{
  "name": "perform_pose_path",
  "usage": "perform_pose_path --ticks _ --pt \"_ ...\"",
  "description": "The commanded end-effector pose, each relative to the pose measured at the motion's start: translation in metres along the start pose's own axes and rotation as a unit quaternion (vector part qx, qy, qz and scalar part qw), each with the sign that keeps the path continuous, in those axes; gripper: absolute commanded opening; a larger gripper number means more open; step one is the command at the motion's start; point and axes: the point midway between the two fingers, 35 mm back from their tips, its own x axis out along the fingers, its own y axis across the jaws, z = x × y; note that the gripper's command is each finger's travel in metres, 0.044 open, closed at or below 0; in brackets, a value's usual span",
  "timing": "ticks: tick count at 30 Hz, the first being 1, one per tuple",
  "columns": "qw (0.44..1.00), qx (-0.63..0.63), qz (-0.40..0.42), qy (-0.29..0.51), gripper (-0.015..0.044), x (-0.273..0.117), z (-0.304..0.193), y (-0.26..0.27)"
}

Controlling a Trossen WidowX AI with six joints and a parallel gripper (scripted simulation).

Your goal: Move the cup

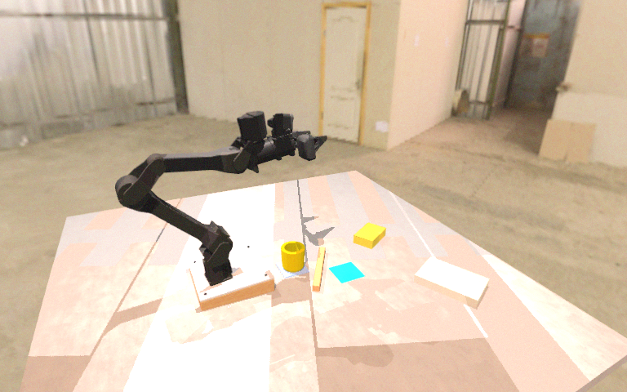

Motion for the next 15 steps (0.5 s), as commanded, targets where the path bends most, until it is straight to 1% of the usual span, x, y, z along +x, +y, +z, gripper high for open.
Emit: perform_pose_path --ticks 1,2,4,6,9,12,15 --pt "1.000 -0.008 0.000 0.009 0.0374 0.001 -0.004 0.000" --pt "0.999 -0.031 0.000 0.037 0.0347 0.004 -0.016 -0.001" --pt "0.984 -0.114 0.013 0.138 0.0295 0.010 -0.059 -0.004" --pt "0.948 -0.199 0.047 0.245 0.0242 0.006 -0.106 -0.007" --pt "0.888 -0.279 0.107 0.351 0.0167 -0.009 -0.151 -0.009" --pt "0.812 -0.341 0.181 0.438 0.0167 -0.032 -0.188 -0.014" --pt "0.733 -0.380 0.261 0.500 0.0167 -0.060 -0.214 -0.018"
